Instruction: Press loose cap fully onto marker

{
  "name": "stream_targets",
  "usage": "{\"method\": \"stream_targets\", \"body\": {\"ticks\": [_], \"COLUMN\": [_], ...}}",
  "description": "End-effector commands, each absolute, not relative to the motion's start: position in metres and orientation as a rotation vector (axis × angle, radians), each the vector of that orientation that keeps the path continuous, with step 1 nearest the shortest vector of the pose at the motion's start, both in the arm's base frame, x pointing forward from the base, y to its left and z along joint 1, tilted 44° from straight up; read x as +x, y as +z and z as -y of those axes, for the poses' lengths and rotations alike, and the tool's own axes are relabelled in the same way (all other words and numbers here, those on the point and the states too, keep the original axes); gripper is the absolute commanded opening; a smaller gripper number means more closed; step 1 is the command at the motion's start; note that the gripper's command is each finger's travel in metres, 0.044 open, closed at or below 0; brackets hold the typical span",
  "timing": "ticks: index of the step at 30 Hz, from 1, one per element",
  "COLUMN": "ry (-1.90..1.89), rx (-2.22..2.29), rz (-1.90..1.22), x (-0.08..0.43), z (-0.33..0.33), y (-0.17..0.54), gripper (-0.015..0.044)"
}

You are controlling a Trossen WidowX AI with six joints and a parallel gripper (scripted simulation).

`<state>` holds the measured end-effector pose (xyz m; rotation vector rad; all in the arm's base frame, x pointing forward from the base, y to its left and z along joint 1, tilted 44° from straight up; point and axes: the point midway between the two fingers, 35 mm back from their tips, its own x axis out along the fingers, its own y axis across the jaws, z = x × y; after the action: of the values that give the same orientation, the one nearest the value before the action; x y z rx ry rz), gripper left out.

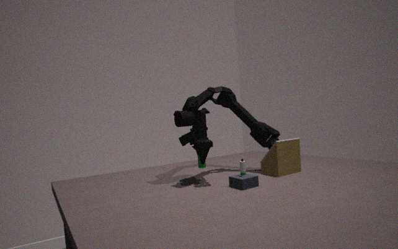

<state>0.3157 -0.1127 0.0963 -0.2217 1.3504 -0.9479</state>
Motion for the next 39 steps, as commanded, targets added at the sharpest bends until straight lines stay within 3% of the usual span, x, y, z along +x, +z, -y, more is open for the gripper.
{"method": "stream_targets", "body": {"ticks": [1, 39], "ry": [-0.951, -0.907], "rx": [-0.22, -0.207], "rz": [-1.347, -1.367], "x": [0.316, 0.308], "z": [0.11, -0.029], "y": [0.1, 0.032], "gripper": [0.0, 0.0]}}
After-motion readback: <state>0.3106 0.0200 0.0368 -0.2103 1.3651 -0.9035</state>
